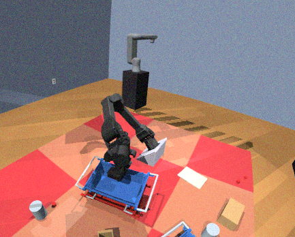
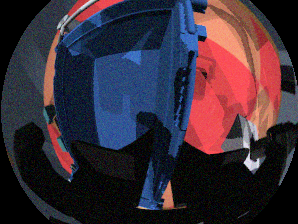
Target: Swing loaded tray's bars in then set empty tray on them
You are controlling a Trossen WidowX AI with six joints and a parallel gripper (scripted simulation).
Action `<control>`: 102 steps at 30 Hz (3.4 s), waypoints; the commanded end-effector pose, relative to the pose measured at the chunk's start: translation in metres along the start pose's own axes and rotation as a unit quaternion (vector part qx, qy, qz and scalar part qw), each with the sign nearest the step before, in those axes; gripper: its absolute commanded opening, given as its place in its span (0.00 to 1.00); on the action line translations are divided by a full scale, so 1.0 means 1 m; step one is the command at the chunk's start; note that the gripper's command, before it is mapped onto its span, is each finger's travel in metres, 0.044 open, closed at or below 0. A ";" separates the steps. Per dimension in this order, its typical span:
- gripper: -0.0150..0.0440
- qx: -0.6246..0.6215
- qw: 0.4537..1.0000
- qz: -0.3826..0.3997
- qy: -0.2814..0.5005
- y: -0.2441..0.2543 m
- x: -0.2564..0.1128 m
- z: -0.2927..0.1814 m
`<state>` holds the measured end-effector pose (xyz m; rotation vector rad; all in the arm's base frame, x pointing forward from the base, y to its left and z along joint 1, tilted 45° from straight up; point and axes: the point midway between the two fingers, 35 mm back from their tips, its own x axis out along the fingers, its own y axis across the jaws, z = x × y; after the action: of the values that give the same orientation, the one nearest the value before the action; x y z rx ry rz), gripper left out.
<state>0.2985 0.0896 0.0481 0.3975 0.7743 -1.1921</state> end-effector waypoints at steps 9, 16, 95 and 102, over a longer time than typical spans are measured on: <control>0.25 0.002 1.000 -0.010 -0.003 -0.005 0.012 0.005; 0.25 0.002 1.000 -0.010 -0.003 -0.005 0.012 0.005; 0.25 0.002 1.000 -0.010 -0.003 -0.007 0.019 0.006; 0.25 0.002 1.000 -0.010 -0.003 -0.007 0.019 0.006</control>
<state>0.2975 0.0781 0.0406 0.3952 0.7749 -1.1887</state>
